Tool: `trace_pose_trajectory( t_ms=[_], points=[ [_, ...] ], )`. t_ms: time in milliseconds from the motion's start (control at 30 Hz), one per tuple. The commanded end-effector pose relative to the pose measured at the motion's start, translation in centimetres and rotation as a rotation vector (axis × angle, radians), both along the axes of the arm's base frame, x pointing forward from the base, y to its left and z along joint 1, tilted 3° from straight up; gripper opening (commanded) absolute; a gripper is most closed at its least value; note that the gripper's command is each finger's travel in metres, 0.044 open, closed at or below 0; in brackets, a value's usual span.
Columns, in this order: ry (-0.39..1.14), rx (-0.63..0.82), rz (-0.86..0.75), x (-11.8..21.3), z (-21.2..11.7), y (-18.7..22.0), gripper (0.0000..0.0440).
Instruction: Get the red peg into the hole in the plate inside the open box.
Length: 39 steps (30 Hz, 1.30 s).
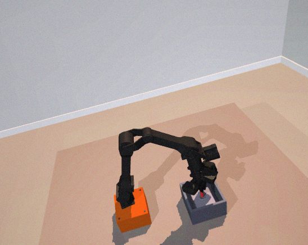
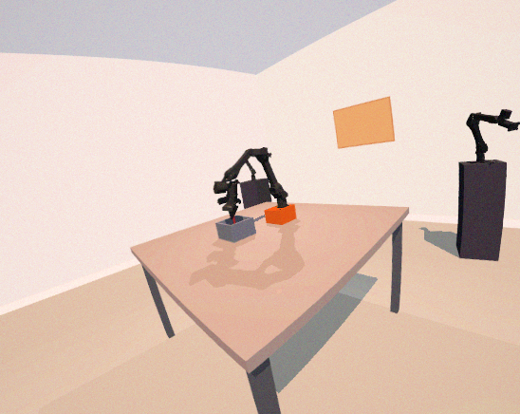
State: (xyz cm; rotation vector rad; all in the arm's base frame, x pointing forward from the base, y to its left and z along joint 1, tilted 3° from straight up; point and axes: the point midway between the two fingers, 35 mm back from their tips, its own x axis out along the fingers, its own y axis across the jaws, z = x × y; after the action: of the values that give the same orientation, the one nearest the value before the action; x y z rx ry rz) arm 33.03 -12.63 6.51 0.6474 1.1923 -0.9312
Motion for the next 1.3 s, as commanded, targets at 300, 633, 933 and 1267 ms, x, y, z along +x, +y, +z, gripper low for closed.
trace_pose_trajectory(
  t_ms=[300, 633, 933, 1267],
  points=[
    [0.037, -0.002, 0.049, 1.7, -2.1, -1.7, 0.0278],
    [-0.007, -0.052, 0.074, 4.1, -1.0, -3.9, 0.0440],
    [-0.066, -0.114, 0.060, 5.5, 0.5, -6.3, 0.0440],
    [-0.096, -0.145, 0.050, 6.1, 1.2, -7.4, 0.0440]
  ],
)
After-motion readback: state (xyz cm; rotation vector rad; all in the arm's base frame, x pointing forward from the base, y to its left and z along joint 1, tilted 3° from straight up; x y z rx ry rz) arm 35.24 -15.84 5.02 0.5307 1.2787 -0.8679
